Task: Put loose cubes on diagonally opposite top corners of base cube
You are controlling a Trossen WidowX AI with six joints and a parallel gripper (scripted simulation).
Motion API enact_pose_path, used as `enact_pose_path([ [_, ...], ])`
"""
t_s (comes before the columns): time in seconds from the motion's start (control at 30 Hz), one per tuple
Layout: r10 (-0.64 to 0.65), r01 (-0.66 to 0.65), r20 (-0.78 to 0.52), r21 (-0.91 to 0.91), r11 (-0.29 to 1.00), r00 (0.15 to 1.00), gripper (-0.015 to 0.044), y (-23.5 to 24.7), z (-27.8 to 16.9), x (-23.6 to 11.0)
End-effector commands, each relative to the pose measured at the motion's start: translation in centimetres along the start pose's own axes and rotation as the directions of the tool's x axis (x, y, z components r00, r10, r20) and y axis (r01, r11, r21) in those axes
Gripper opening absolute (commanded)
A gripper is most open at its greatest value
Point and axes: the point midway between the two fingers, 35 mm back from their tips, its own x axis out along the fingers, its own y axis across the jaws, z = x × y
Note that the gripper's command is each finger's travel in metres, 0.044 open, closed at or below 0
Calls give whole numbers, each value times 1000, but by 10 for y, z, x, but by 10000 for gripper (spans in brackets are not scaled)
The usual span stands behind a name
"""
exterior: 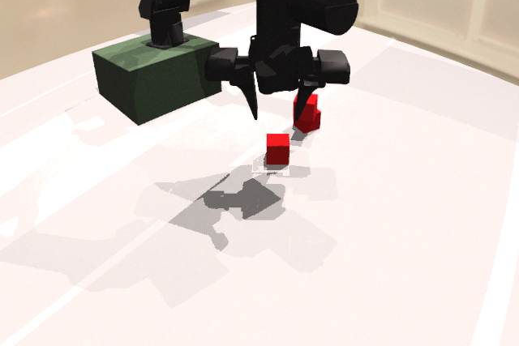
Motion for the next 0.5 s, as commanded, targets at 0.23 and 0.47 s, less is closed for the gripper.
enact_pose_path([
  [0.23, 10, -10, 16, -7, 1000, 1000, 265, 2, 3, 19],
  [0.47, 10, -10, 16, -7, 1000, 1000, 265, 2, 3, 26],
])
